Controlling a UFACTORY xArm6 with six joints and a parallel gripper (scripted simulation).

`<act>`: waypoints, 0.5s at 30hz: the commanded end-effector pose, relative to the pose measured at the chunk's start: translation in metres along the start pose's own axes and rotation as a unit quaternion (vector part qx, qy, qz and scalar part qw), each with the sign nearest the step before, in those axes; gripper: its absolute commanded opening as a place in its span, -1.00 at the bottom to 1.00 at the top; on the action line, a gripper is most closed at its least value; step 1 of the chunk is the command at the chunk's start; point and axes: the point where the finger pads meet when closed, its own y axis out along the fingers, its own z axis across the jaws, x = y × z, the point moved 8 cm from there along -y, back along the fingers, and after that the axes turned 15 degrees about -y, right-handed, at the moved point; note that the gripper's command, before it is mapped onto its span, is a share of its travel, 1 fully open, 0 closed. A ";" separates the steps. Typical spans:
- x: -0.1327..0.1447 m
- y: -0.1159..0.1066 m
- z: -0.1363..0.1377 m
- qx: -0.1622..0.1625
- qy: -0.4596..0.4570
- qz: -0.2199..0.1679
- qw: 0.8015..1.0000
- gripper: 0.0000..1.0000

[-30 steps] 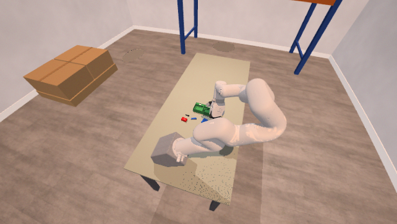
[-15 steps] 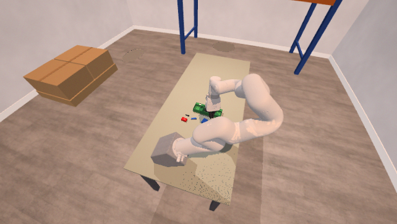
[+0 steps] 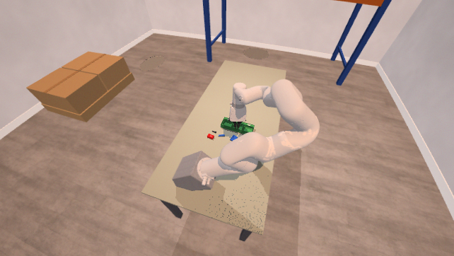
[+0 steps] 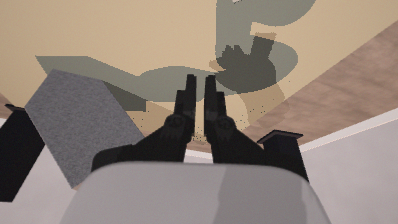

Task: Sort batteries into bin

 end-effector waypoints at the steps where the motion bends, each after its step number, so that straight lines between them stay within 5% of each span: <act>1: -0.020 -0.008 -0.012 0.012 0.051 0.024 0.998 -0.85; 15: -0.050 -0.022 -0.038 0.017 0.139 0.068 0.988 -0.85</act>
